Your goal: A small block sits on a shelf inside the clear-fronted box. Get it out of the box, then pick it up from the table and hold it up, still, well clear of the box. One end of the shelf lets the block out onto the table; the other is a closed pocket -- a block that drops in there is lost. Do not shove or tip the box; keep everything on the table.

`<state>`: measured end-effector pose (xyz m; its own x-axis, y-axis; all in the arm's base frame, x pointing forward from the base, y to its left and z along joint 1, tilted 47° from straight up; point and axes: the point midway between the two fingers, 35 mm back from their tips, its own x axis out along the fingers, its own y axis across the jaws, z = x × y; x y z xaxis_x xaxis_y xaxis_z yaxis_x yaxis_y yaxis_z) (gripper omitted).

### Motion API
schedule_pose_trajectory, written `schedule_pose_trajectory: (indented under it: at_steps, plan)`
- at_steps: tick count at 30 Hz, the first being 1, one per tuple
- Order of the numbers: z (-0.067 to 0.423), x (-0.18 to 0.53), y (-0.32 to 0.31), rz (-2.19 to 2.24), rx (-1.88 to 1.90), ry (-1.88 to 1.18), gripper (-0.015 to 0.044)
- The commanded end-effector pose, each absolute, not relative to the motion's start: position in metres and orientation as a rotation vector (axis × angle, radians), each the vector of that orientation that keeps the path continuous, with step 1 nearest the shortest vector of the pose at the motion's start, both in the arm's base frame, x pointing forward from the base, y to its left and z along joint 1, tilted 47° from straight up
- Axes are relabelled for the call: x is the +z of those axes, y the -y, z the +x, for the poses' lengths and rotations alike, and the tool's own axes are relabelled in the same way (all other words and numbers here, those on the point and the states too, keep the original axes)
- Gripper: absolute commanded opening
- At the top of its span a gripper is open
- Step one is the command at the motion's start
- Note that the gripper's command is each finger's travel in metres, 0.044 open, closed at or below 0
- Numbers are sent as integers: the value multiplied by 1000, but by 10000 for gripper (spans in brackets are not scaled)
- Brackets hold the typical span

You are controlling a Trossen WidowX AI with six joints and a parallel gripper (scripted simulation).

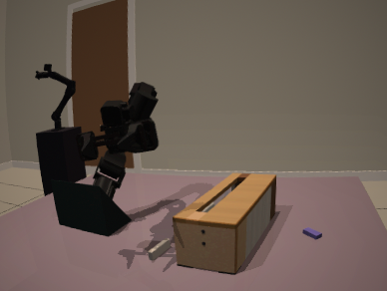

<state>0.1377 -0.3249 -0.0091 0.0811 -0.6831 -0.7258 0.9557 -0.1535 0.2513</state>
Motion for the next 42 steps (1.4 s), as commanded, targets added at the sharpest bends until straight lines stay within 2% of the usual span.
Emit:
schedule_pose_trajectory:
  at_steps: [1,8,15,22,29,42]
  plan:
    - [210,1,306,590,-1078,-840,400]
    - [271,23,262,255,-548,-1139,400]
    - [312,56,203,-66,-1,-1257,400]
    - [332,102,134,-376,565,-1213,400]
    - [329,155,66,-639,1095,-1008,400]
    - [327,164,53,-678,1178,-957,400]
